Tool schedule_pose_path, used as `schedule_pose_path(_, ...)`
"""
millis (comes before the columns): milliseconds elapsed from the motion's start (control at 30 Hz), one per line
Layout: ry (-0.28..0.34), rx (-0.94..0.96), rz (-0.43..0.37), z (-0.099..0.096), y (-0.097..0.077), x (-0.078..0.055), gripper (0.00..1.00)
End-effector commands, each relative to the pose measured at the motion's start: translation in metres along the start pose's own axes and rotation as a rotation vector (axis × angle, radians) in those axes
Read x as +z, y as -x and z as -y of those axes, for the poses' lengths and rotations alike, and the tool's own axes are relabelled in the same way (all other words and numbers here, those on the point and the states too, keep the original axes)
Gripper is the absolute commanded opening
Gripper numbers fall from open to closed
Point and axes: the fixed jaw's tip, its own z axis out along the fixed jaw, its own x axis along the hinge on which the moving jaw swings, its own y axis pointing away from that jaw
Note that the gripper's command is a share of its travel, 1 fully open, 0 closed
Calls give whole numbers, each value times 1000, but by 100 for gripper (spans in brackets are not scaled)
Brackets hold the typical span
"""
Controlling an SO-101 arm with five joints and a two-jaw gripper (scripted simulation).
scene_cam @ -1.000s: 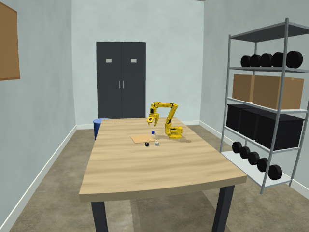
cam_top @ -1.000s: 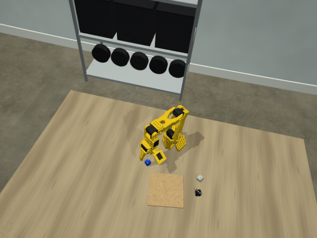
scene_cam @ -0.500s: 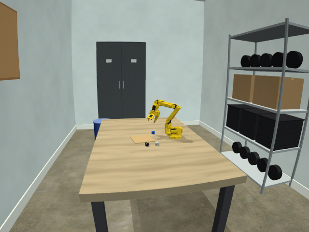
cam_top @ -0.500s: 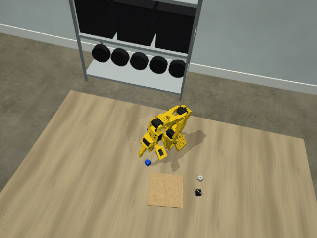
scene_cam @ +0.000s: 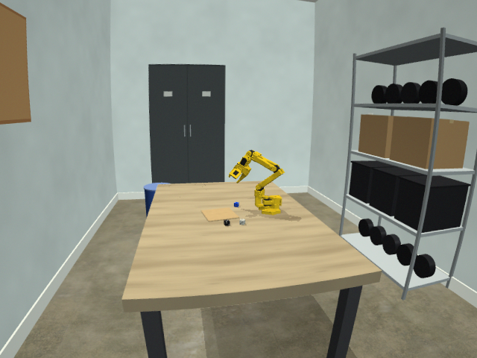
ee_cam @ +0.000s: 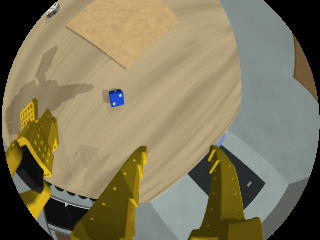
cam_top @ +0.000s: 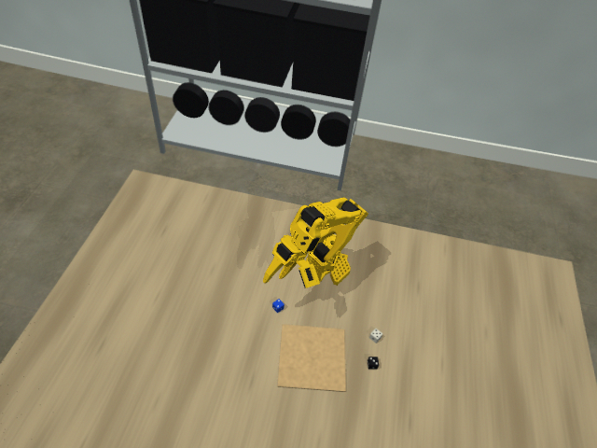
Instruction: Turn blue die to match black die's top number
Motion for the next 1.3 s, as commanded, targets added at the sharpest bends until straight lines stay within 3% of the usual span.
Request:
schedule_pose_path(0, -83, 10, -1, 9, -1, -10, 28)
schedule_pose_path(600, -62, 101, 5, 10, 1, -9, 28)
schedule_pose_path(1267, 60, 620, -3, 14, 10, -2, 28)
